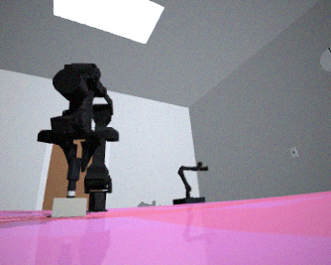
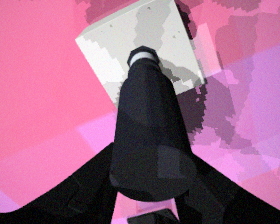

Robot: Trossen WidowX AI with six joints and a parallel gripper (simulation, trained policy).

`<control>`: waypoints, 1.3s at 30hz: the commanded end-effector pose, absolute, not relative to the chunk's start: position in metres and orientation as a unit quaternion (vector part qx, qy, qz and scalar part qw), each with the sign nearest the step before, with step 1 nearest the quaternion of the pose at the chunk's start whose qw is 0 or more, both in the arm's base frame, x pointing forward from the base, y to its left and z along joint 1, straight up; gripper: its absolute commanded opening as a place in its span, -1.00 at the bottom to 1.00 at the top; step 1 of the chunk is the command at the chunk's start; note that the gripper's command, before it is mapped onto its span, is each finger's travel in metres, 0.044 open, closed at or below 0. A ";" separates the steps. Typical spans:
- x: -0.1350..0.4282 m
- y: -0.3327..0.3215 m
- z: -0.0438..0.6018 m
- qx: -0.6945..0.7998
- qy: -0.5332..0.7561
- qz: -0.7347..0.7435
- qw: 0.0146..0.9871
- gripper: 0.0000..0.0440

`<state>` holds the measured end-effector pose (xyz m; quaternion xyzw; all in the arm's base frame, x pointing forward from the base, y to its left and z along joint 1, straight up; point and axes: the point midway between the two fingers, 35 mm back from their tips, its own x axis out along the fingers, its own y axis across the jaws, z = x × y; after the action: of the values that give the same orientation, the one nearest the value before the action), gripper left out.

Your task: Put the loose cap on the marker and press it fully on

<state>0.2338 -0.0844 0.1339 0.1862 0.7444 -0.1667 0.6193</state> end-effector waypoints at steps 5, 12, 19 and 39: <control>0.228 -0.082 0.112 0.184 0.757 -0.148 0.610 -1.00; 0.222 -0.082 0.098 0.177 0.764 -0.141 0.605 -0.73; 0.209 -0.076 0.096 0.180 0.779 -0.129 0.587 -0.54; 0.198 -0.076 0.115 0.178 0.753 -0.119 0.622 1.00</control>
<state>0.1961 -0.0745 0.1098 0.1785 0.7634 -0.1201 0.6091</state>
